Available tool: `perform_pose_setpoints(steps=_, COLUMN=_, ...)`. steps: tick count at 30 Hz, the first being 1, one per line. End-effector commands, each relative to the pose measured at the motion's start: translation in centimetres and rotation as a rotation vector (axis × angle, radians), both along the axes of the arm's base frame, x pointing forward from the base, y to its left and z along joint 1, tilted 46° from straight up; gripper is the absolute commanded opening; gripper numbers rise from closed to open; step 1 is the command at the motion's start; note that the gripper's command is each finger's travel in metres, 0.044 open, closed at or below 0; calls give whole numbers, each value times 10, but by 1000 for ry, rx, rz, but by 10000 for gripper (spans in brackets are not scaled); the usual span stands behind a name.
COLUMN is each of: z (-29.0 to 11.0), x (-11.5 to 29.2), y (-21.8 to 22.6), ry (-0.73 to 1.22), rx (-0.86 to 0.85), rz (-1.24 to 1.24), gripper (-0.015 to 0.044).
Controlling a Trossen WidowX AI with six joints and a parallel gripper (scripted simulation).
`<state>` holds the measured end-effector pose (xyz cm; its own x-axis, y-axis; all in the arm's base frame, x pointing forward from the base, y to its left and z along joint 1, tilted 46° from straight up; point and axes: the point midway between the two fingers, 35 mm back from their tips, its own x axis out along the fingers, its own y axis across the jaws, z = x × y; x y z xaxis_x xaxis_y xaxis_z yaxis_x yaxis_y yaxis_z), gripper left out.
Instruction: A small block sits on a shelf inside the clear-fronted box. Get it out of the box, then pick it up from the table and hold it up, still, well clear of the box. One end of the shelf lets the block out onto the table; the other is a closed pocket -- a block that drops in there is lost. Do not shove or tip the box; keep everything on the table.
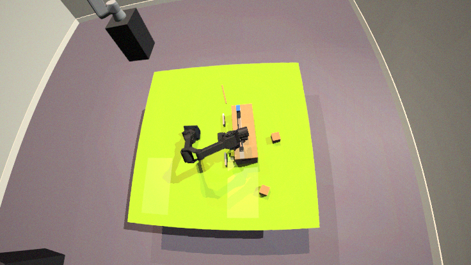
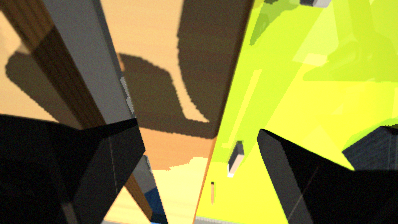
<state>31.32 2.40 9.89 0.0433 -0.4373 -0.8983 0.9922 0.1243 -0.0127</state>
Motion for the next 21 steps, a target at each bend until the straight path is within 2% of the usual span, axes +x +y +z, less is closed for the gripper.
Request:
perform_pose_setpoints(steps=1, z=-13, x=-4, y=9, ry=12, rx=3, rz=-2, gripper=400)
perform_pose_setpoints(steps=21, z=-50, x=-9, y=45, ry=13, rx=5, rz=-2, gripper=400)
